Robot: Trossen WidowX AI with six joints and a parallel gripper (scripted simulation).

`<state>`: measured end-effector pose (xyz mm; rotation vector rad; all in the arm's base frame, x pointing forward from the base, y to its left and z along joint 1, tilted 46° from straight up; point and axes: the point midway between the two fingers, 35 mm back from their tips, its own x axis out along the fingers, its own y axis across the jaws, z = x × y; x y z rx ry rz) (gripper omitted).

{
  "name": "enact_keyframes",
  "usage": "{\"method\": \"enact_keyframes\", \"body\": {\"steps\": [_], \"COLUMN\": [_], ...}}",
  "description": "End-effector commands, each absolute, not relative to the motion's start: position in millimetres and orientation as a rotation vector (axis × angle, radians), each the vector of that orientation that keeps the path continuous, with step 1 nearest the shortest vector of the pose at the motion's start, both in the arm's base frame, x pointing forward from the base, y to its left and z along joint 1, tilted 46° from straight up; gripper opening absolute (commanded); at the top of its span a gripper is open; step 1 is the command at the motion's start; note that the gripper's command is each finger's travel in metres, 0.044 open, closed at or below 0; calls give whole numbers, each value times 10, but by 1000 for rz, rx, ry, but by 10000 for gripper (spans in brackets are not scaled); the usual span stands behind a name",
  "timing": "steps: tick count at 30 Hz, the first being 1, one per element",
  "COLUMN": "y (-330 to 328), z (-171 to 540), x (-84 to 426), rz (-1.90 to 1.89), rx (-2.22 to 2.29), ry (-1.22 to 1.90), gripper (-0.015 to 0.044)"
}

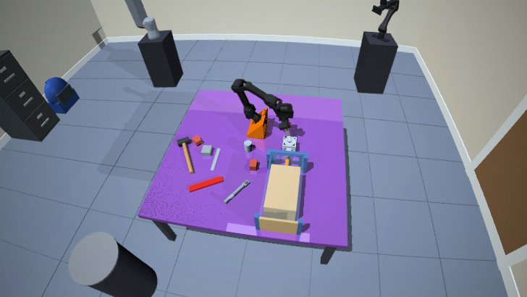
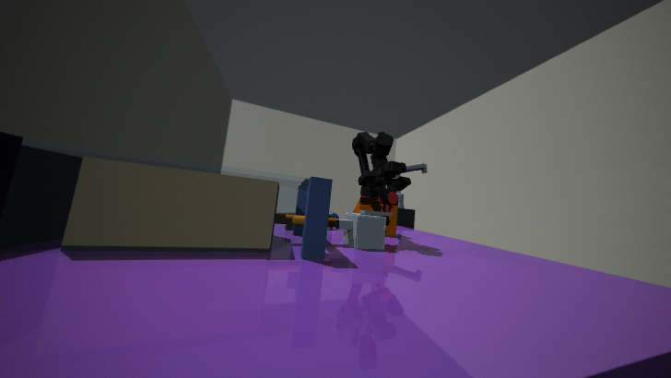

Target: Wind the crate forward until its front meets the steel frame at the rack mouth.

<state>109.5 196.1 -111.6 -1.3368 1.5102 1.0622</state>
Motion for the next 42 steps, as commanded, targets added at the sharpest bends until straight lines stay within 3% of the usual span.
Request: {"method": "enact_keyframes", "body": {"steps": [1, 42], "y": [1769, 1393], "z": [-1017, -716], "x": [1154, 1615], "rz": [1022, 1016], "rx": [-1369, -1374], "ry": [1533, 1534], "gripper": [0, 0]}}
